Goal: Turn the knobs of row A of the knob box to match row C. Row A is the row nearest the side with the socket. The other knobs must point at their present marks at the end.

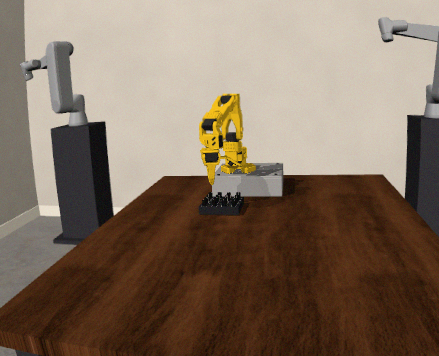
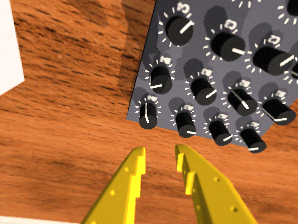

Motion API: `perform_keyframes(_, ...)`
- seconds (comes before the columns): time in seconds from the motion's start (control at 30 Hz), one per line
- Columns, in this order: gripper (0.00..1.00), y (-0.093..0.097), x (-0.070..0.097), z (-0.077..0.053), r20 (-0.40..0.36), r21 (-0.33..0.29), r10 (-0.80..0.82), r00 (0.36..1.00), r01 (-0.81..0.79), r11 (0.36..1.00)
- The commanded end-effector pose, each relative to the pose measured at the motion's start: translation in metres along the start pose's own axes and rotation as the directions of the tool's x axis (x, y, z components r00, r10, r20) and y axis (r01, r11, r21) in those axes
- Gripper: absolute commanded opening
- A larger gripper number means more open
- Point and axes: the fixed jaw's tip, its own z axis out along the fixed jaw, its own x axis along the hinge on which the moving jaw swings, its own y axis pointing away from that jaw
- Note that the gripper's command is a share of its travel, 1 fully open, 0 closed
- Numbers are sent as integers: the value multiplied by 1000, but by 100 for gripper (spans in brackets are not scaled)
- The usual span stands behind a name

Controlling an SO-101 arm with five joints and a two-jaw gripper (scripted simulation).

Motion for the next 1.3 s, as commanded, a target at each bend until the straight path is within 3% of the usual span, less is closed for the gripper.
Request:
perform_keyframes(0.0,8,3,-2,0,5,-7,105,994,-105,994)
perform_keyframes(0.23,9,3,-3,0,4,-8,317,948,-317,948)
perform_keyframes(0.53,9,2,-5,0,1,-9,630,777,-630,777)
perform_keyframes(0.6,9,2,-5,0,1,-9,630,777,-630,777)
perform_keyframes(0.83,9,1,-6,0,-2,-9,830,558,-830,558)
perform_keyframes(1.1,9,-1,-7,0,-4,-7,971,240,-971,240)
perform_keyframes(1.17,9,-1,-7,0,-4,-7,971,240,-971,240)
perform_keyframes(1.27,9,-2,-7,0,-5,-7,994,111,-994,111)
